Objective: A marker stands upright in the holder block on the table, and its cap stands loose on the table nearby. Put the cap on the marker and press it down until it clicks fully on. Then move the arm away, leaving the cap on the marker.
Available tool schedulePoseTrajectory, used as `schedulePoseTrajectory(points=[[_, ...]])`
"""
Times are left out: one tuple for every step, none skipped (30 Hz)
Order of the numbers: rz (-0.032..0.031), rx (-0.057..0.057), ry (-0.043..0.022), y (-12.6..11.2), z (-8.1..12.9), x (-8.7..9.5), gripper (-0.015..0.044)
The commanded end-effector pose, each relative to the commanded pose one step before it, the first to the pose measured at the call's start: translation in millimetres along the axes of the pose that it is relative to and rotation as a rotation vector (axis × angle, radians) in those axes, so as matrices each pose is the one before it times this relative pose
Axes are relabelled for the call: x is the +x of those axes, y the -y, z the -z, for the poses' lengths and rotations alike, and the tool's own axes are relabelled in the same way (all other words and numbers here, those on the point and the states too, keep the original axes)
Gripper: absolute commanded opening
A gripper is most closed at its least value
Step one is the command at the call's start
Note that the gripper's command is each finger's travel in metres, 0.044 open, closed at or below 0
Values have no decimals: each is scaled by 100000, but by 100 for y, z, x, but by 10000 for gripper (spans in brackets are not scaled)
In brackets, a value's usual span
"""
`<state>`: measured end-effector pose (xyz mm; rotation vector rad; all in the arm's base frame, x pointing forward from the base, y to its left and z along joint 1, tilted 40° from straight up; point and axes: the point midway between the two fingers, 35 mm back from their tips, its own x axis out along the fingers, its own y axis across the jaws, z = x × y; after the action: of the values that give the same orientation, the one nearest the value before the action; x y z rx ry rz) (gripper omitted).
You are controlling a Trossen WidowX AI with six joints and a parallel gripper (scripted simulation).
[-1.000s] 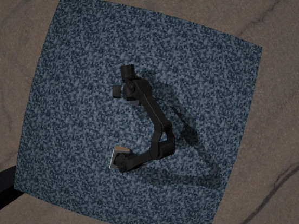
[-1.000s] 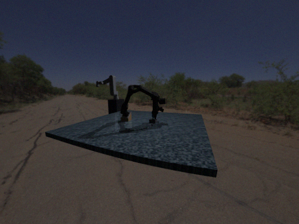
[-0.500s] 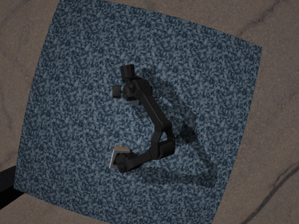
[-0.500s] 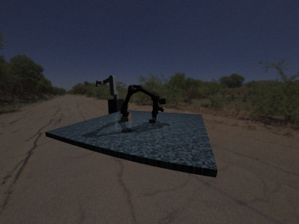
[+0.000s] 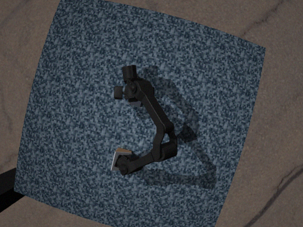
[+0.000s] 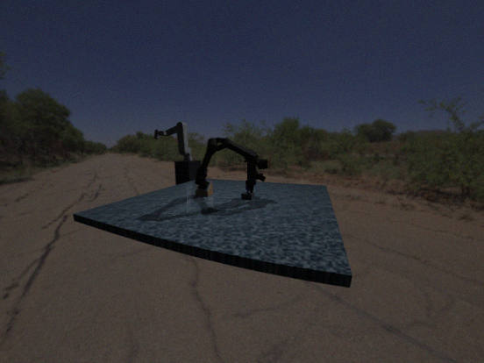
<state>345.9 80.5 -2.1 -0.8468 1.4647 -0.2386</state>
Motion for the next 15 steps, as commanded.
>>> schedulePoseTrajectory(points=[[0, -2, -2, 0, 3, 0, 105], [0, 0, 0, 0, 0, 0, 131], [0, 0, 0, 0, 0, 0, 157], [0, 0, 0, 0, 0, 0, 184], [0, 0, 0, 0, 0, 0, 210], [0, 0, 0, 0, 0, 0, 236], [0, 0, 0, 0, 0, 0, 263], [0, 0, 0, 0, 0, 0, 289], [0, 0, 0, 0, 0, 0, 315], [0, 0, 0, 0, 0, 0, 341], [0, 0, 0, 0, 0, 0, 368], [0, 0, 0, 0, 0, 0, 394], [0, 0, 0, 0, 0, 0, 420], [0, 0, 0, 0, 0, 0, 440], [0, 0, 0, 0, 0, 0, 440]])
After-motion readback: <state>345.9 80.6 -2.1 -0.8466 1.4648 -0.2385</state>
